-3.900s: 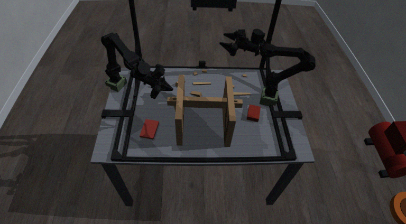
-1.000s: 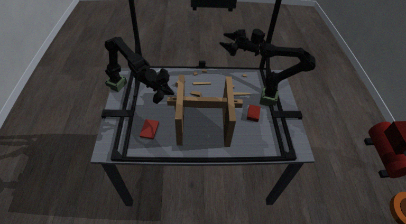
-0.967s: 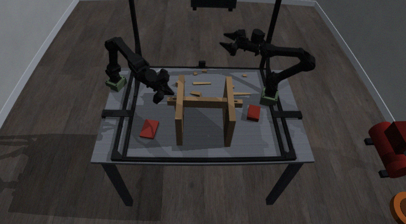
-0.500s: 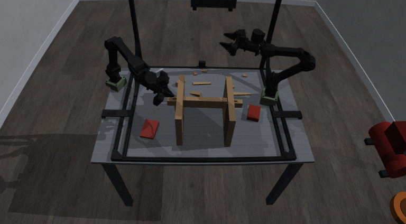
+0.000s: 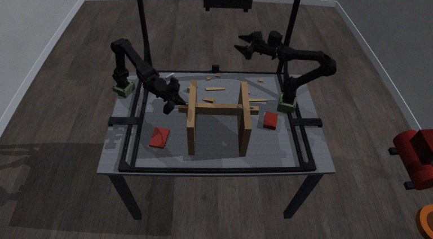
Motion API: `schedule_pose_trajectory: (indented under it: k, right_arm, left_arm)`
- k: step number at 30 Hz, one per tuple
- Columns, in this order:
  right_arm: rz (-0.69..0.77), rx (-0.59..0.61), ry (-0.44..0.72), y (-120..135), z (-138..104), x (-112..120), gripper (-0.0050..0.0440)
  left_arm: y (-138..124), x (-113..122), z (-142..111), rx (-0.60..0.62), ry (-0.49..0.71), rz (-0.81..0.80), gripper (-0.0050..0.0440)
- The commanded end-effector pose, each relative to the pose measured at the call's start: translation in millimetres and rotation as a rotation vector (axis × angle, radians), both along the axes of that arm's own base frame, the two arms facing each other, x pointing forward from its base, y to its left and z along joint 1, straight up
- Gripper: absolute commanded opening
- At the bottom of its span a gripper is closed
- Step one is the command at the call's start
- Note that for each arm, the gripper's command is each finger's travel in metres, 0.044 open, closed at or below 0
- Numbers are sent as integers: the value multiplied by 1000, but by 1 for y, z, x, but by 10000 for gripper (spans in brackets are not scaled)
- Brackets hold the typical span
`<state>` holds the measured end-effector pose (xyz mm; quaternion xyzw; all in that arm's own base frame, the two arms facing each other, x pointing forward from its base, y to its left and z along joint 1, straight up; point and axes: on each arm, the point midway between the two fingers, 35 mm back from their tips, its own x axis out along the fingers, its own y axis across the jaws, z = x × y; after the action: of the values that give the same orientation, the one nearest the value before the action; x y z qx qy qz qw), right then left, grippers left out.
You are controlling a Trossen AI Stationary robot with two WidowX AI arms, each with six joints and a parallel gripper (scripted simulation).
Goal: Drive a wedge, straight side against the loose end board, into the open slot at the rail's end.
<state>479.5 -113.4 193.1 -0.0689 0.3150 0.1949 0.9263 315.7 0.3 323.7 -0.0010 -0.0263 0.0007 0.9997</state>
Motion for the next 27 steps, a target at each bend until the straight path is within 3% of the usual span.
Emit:
schedule_pose_trajectory:
  k: [1, 19, 27]
  right_arm:
    - [1, 6, 4, 2, -7, -4, 0]
    - [1, 8, 0, 3, -15, -6, 0]
    - [-16, -11, -24, -5, -6, -2, 0]
  left_arm:
    - [0, 0, 0, 0, 1, -1, 440]
    - [0, 0, 0, 0, 1, -1, 440]
    - [0, 0, 0, 0, 1, -1, 440]
